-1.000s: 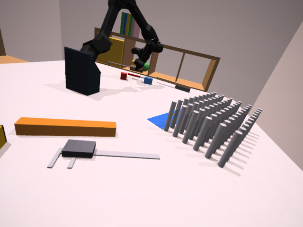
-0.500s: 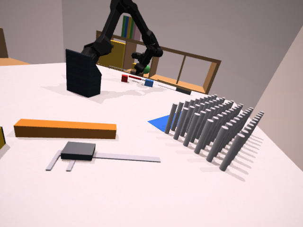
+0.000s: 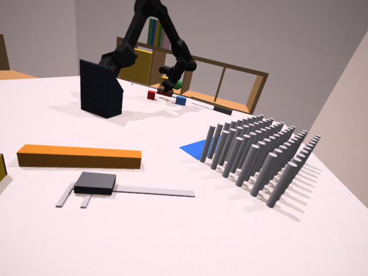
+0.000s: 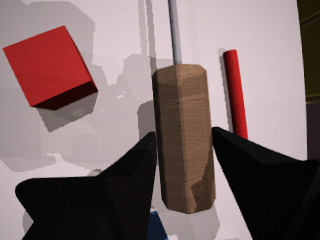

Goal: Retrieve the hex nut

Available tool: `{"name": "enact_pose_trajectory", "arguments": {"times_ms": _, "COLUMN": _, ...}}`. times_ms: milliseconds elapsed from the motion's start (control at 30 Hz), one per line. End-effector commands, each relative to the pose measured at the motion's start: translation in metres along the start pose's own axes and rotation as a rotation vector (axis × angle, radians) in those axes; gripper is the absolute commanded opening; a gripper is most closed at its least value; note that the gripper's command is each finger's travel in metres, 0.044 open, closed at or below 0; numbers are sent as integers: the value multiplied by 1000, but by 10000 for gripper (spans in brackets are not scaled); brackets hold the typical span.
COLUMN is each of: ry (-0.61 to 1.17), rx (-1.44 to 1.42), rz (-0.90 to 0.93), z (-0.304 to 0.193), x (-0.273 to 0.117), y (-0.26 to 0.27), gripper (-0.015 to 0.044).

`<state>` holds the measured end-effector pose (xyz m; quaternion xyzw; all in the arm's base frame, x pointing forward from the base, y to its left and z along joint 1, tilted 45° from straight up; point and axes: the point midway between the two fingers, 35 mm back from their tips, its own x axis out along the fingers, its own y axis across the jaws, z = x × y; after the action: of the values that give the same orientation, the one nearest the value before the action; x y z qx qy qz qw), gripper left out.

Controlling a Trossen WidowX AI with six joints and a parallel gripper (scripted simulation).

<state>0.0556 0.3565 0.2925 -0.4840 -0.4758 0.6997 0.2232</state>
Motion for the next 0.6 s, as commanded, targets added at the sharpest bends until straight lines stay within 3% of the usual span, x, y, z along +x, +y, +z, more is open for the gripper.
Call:
{"name": "enact_pose_trajectory", "arguments": {"times_ms": 0, "ry": -2, "rx": 8, "rz": 4, "z": 0, "x": 5, "y": 4, "gripper": 0}}
{"name": "enact_pose_trajectory", "arguments": {"times_ms": 567, "ry": -3, "rx": 10, "rz": 0, "z": -2, "x": 19, "y": 9, "gripper": 0}}
